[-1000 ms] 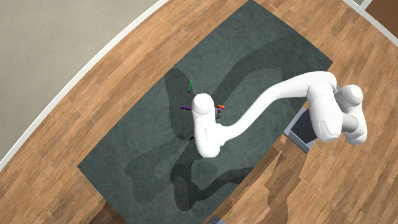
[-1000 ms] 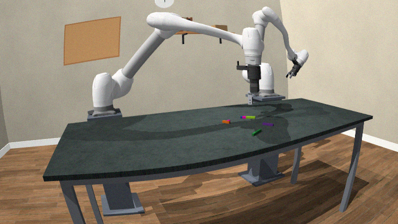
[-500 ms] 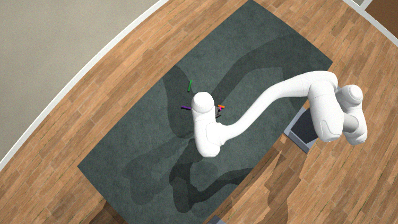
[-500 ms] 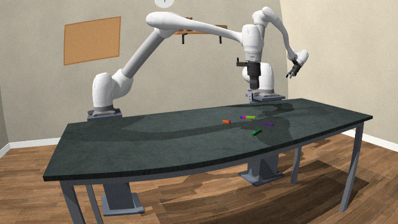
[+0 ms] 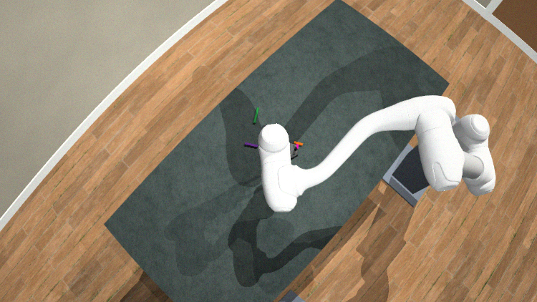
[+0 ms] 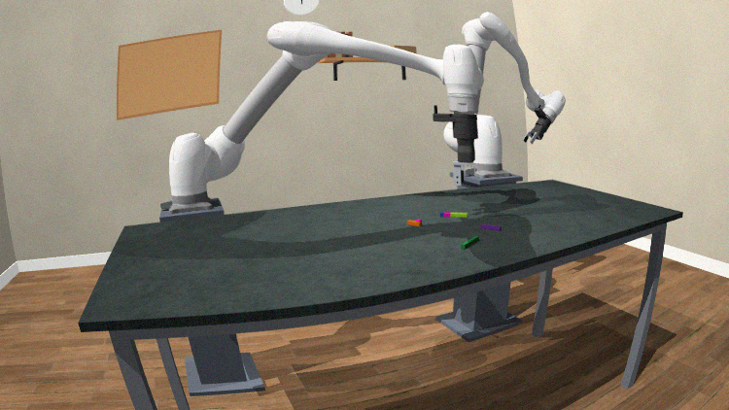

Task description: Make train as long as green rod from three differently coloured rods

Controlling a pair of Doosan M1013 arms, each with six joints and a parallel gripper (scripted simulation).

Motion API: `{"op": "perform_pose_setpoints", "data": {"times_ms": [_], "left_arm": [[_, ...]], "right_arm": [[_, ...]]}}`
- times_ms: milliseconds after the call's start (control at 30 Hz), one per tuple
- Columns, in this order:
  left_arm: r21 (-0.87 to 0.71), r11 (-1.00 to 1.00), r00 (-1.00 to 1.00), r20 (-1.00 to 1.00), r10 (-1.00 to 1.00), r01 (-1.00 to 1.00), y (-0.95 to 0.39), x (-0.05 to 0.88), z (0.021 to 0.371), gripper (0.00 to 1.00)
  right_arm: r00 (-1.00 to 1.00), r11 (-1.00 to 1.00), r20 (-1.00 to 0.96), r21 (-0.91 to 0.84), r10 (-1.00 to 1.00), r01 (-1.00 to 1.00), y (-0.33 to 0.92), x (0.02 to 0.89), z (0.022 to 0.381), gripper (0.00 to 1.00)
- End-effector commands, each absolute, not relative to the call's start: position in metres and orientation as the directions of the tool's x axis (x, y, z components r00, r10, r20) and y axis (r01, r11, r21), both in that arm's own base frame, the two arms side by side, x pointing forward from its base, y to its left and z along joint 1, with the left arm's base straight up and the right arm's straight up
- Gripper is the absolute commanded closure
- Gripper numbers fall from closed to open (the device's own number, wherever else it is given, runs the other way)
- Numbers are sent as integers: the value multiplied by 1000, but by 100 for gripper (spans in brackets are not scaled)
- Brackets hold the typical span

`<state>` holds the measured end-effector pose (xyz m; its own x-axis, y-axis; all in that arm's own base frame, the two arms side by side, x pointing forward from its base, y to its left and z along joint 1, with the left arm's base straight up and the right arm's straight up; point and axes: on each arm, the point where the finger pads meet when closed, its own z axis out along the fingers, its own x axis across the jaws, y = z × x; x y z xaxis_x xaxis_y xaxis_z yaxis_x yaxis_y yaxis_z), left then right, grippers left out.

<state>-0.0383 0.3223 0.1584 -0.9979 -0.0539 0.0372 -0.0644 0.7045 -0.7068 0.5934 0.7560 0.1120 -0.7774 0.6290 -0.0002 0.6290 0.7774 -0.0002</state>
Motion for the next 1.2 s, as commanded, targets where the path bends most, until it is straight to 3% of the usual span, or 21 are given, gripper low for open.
{"op": "perform_pose_setpoints", "data": {"times_ms": [0, 233, 800, 1167], "left_arm": [[-706, 705, -998, 38, -54, -65, 323, -38, 159, 0], [-706, 705, -998, 38, -54, -65, 323, -38, 159, 0], [-706, 705, -998, 38, -54, -65, 323, -38, 159, 0], [-706, 705, -998, 38, -54, -65, 323, -38, 159, 0]], "right_arm": [[-777, 777, 0, 2, 629, 629, 756, 594, 114, 0], [-777, 777, 0, 2, 629, 629, 756, 594, 125, 0], [-777, 777, 0, 2, 629, 629, 756, 593, 194, 0], [-777, 777, 0, 2, 629, 629, 756, 593, 201, 0]]}}
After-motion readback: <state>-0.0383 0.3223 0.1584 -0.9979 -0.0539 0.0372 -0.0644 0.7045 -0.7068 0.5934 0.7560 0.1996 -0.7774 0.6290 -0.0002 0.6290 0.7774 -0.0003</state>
